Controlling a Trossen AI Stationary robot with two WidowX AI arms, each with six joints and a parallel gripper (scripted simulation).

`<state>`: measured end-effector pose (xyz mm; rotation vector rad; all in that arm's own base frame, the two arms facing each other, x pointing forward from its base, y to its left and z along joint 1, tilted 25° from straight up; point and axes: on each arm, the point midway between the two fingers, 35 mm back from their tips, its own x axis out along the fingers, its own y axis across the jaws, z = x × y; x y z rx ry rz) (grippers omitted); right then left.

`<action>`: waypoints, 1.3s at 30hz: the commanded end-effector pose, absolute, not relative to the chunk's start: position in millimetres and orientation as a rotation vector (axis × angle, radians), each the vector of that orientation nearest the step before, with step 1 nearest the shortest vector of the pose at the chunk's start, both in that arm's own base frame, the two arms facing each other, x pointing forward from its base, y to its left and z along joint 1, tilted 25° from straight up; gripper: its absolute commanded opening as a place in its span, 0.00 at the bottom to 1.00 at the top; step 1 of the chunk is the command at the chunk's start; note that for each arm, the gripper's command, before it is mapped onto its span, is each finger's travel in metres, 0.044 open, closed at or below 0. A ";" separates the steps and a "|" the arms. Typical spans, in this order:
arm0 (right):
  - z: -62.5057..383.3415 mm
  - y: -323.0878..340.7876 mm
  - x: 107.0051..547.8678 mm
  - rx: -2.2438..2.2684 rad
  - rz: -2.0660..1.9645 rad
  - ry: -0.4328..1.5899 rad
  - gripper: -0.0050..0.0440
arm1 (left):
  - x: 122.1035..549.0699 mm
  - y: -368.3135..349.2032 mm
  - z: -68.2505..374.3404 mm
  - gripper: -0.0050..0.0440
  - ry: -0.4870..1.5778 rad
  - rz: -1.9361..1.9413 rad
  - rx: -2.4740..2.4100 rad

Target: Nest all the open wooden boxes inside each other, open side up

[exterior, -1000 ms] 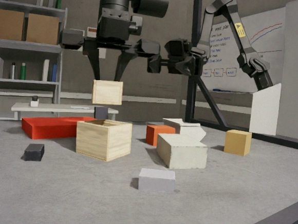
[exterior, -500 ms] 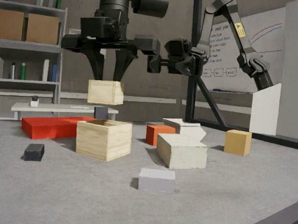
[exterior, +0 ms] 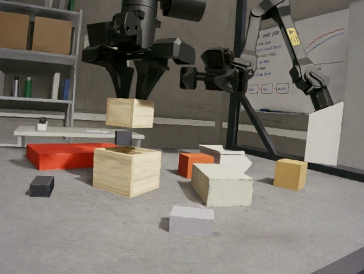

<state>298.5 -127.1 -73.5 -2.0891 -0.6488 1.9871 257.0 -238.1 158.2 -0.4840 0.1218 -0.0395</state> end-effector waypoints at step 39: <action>-107.0 -110.6 301.1 -2.099 1.980 -0.633 0.54 | 256.3 -238.2 159.6 0.92 0.118 -0.039 -0.482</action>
